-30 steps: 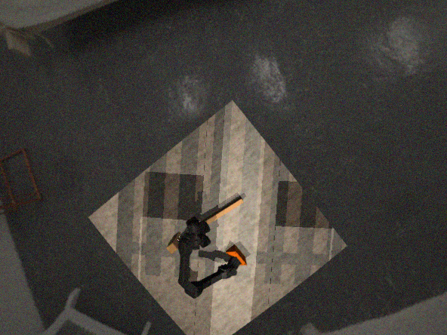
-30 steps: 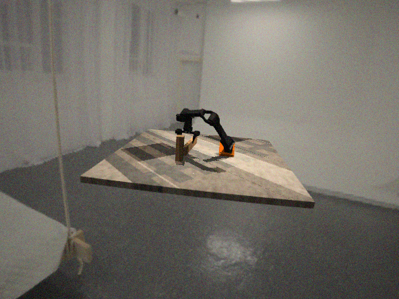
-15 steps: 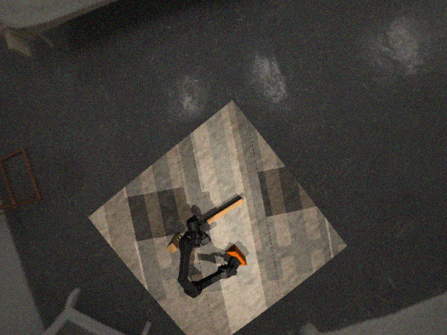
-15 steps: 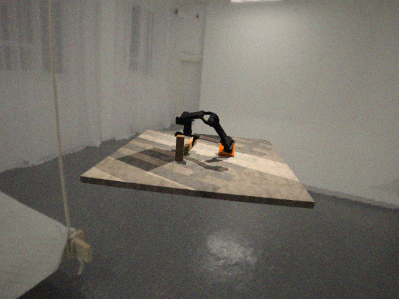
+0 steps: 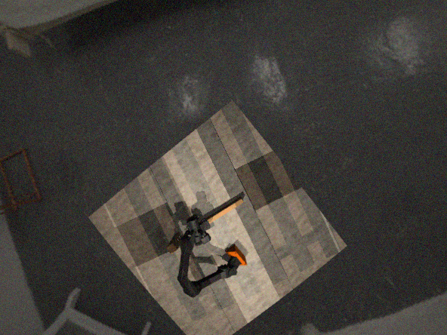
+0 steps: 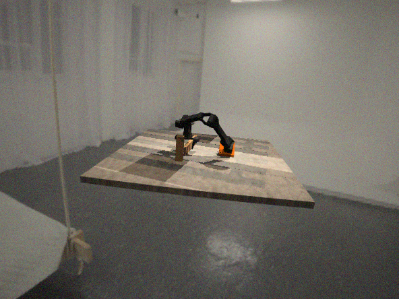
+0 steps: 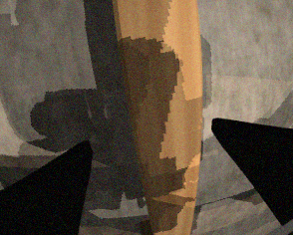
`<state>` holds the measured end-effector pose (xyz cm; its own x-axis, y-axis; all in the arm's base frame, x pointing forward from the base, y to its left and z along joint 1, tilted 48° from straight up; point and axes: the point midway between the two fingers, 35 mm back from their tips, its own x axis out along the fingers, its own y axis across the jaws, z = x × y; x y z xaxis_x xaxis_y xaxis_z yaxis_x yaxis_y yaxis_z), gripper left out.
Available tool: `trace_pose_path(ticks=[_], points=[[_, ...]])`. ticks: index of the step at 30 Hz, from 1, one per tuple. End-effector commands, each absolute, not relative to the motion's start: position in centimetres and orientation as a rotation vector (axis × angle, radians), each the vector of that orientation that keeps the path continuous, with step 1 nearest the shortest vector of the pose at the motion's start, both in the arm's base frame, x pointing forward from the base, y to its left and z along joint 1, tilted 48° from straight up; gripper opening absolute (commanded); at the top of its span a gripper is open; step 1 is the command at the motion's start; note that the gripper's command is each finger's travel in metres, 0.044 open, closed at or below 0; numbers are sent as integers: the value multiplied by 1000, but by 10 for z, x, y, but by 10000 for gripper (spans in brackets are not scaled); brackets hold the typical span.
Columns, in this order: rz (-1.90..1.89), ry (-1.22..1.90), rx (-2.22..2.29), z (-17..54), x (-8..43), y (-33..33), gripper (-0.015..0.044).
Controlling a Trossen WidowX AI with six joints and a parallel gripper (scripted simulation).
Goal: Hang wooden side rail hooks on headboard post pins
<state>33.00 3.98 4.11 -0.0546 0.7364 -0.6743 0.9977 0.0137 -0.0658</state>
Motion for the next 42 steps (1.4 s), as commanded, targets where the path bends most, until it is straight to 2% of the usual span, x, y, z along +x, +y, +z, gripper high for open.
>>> trace_pose_path(ticks=[1, 7, 19, 25, 28, 42], points=[[-757, 1840, 1778, 38, 329, 46, 440], [-758, 1841, 1780, 34, 328, 51, 440], [-758, 1841, 1780, 34, 328, 51, 125], [-758, 1841, 1780, 34, 328, 51, 85], [-758, 1841, 1780, 34, 328, 51, 6], [-696, 1844, 1744, 34, 332, 51, 0]])
